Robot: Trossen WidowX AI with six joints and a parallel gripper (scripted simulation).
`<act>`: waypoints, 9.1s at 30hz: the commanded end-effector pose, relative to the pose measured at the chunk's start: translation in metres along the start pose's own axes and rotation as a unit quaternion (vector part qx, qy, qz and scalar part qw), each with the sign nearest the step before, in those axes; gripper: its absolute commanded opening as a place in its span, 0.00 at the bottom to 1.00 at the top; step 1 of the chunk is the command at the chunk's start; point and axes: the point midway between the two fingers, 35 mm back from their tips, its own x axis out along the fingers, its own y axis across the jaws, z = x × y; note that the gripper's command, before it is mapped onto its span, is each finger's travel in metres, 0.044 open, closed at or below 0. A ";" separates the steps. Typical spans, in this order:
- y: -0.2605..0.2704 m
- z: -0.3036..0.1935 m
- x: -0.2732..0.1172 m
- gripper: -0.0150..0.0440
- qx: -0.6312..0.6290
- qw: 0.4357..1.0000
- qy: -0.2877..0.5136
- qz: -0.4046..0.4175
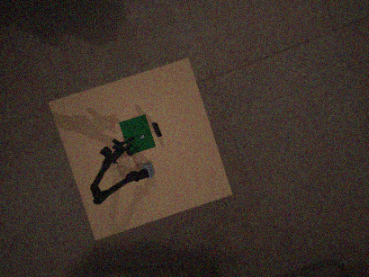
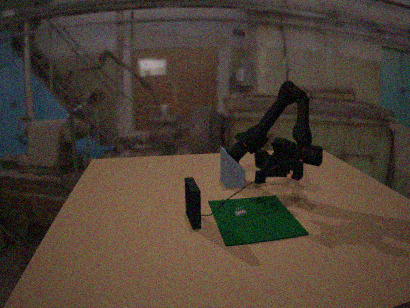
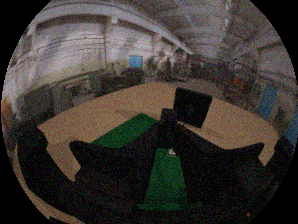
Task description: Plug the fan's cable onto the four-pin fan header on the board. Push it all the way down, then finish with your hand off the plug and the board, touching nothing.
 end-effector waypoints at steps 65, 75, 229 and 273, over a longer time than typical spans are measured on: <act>0.004 -0.061 0.005 0.25 0.002 1.000 0.001 -0.001; 0.004 -0.070 0.006 0.25 0.002 1.000 0.001 -0.001; -0.010 -0.051 -0.073 0.98 -0.055 0.993 0.062 -0.086; -0.032 -0.036 -0.056 1.00 -0.138 0.856 0.466 -0.175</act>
